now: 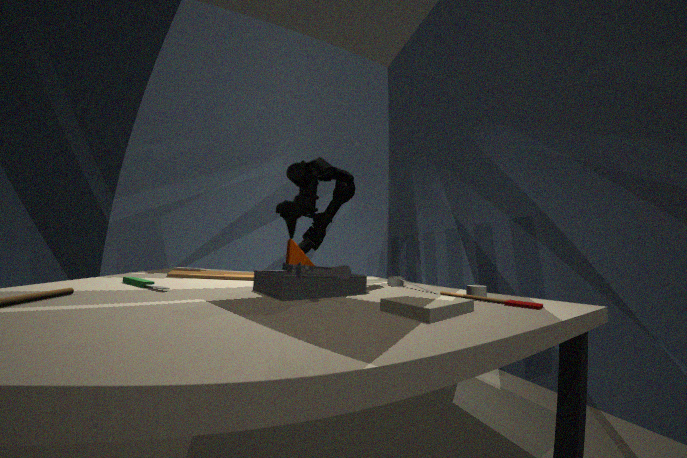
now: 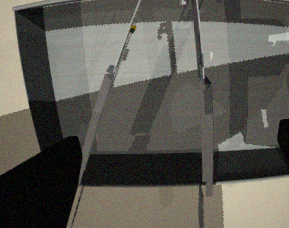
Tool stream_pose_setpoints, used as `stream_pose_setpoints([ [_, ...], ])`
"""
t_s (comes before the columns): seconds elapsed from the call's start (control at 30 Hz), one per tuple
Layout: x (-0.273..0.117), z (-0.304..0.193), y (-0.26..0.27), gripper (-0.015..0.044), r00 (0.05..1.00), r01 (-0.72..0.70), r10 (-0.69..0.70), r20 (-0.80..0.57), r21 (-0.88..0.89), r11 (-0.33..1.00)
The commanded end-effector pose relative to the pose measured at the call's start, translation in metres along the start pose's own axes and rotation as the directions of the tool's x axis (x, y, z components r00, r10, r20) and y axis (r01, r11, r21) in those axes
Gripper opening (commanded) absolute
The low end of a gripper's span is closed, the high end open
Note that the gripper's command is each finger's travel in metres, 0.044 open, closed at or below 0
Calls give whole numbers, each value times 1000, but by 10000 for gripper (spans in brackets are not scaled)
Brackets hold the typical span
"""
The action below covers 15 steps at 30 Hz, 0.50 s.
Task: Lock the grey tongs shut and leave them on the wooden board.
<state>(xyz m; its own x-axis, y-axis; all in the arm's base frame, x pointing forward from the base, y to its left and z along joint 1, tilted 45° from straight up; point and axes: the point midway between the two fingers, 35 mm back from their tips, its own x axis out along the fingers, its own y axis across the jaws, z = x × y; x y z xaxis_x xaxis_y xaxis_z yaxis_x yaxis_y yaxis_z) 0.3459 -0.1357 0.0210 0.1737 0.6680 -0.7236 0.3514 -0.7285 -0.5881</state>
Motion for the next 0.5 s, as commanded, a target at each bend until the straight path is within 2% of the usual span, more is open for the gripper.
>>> stream_pose_setpoints([
  [0.0,20,12,4,440,1000,16,-18,12,135,991],
  [0.07,28,17,5,440,1000,18,-21,16,193,981],
  [0.47,31,17,6,440,1000,18,-21,16,193,981],
])
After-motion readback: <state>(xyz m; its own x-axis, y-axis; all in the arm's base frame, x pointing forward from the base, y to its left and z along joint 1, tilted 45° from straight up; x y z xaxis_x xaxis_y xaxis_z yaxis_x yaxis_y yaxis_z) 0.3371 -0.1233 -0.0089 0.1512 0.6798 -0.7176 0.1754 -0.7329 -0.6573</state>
